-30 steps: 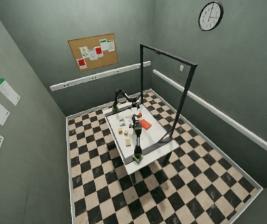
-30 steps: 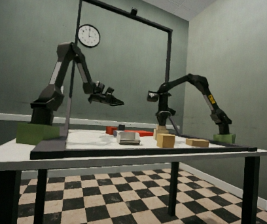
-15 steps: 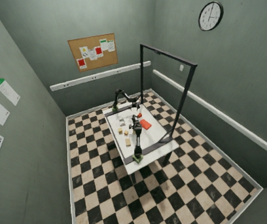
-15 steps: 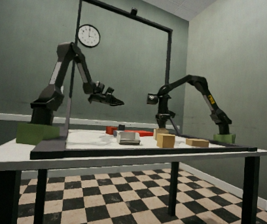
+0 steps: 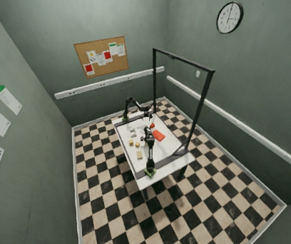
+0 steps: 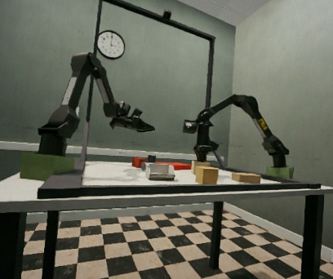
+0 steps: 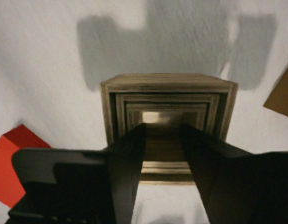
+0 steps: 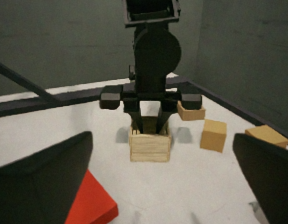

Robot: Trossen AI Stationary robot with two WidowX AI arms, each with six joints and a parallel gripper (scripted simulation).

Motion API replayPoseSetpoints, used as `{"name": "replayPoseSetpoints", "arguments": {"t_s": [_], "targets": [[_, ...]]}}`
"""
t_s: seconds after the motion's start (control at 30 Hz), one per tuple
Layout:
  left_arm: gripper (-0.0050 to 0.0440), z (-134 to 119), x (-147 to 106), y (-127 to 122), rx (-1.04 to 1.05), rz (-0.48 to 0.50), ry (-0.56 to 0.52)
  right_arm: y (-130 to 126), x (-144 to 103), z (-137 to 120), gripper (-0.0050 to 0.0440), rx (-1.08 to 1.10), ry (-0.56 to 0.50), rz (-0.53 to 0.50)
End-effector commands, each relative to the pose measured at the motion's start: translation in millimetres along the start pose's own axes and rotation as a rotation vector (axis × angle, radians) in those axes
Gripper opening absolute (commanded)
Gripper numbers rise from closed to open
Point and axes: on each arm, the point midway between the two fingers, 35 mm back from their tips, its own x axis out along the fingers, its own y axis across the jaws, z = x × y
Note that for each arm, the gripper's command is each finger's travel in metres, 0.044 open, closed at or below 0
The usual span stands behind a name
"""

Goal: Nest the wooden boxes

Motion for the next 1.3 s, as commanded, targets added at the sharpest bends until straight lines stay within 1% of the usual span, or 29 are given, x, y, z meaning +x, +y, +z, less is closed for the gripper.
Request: {"name": "replayPoseSetpoints", "arguments": {"t_s": [0.0,0.03,0.07,0.1,0.17,0.2,0.4,0.43,0.5,0.53,0.87,0.97,1.27], "targets": [[0.0209,-5,-6,1,0.003,-0.003,0.031,0,-2,5,0.04,0.012,-0.006,0.002],[0.0209,-5,-7,1,0.003,-0.003,0.031,0,-2,5,0.04,0.012,-0.006,0.002],[0.0209,-1,2,1,-0.001,-0.003,0.007,0,-2,5,0.04,0.012,-0.006,0.002],[0.0209,-5,-7,1,0.003,-0.003,0.031,0,-2,5,0.04,0.012,-0.006,0.002],[0.0209,-5,-7,1,0.003,-0.003,0.031,0,-2,5,0.04,0.012,-0.006,0.002],[0.0209,-2,-4,1,0.002,-0.002,0.02,0,-2,5,0.04,0.012,-0.006,0.002],[0.0209,-1,-3,1,0.001,-0.004,0.022,0,-2,5,0.04,0.012,-0.006,0.002],[0.0209,0,3,1,-0.001,-0.003,0.006,0,-2,5,0.04,0.012,-0.006,0.002],[0.0209,0,3,1,-0.001,-0.003,0.006,0,-2,5,0.04,0.012,-0.006,0.002],[0.0209,-3,1,1,0.0,-0.004,0.018,0,-2,5,0.04,0.012,-0.006,0.002],[0.0209,-8,-2,1,0.001,-0.002,0.027,0,-2,5,0.04,0.012,-0.006,0.002],[0.0209,-6,-5,1,0.003,-0.003,0.031,0,-2,5,0.04,0.012,-0.006,0.002],[0.0209,-4,-4,1,0.002,-0.002,0.027,0,-2,5,0.04,0.012,-0.006,0.002]]}}
